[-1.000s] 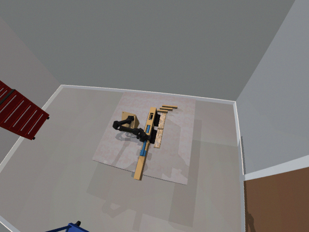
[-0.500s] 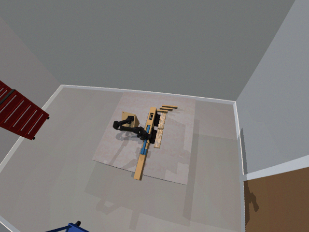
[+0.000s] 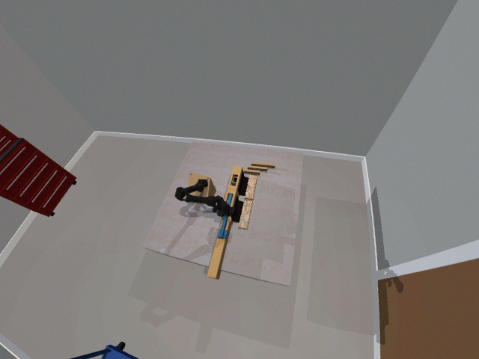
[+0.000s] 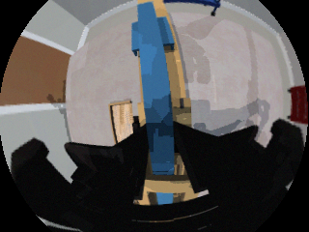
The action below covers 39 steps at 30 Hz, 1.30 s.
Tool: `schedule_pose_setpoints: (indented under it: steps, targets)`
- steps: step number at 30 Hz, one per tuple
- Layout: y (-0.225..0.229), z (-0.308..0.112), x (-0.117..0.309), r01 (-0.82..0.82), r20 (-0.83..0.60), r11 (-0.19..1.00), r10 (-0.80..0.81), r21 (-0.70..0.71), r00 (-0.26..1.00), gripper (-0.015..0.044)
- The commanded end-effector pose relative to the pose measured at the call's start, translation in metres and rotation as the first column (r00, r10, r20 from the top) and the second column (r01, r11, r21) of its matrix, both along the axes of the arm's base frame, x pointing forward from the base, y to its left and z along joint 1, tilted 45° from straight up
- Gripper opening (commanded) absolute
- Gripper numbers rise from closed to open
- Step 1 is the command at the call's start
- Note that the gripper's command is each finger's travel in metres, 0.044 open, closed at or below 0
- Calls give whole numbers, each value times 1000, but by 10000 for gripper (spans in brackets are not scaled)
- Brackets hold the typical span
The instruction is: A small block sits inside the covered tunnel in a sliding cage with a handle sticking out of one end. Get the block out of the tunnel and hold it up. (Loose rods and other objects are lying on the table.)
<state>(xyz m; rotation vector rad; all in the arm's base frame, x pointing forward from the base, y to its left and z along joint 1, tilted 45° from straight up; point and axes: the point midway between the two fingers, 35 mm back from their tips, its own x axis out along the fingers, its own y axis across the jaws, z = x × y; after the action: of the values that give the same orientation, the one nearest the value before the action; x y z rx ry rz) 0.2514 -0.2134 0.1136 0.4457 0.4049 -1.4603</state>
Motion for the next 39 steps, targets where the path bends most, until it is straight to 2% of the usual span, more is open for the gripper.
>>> schedule_pose_setpoints:
  steps: [1,24,25,33,39]
  targets:
    - [6,-13,0,-24,-18,999,25,41,1000,0]
    - [6,-13,0,-24,-18,999,25,41,1000,0]
    - [1,-1,0,-3,-2,1000,3,2,1000,26]
    - [4,2,1,-5,-3,1000,5,6,1000,236]
    - [20,20,4,-18,-12,999,19,31,1000,394]
